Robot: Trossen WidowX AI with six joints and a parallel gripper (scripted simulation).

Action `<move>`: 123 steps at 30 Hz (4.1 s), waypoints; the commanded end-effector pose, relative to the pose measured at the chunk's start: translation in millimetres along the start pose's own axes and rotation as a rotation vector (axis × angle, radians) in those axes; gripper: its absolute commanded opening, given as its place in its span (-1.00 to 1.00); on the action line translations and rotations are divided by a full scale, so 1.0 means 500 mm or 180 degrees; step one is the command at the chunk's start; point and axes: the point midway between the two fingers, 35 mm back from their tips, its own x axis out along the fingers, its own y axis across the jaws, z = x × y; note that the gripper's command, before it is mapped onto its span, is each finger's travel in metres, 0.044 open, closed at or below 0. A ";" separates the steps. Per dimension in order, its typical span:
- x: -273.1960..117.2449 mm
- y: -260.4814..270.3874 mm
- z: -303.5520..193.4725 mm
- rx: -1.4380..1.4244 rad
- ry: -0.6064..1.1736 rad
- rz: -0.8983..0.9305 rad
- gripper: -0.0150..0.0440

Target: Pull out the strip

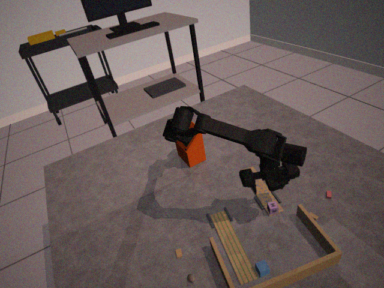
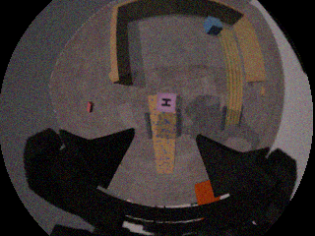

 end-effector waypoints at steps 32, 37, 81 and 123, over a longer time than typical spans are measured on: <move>0.069 0.005 0.084 0.0000 -0.0008 -0.0014 0.36; 0.085 0.005 0.083 0.0000 -0.0009 -0.0016 0.36; 0.029 -0.051 -0.002 -0.0005 -0.0001 -0.0014 -0.49; -0.051 -0.154 -0.155 -0.0020 0.0013 -0.0019 -0.49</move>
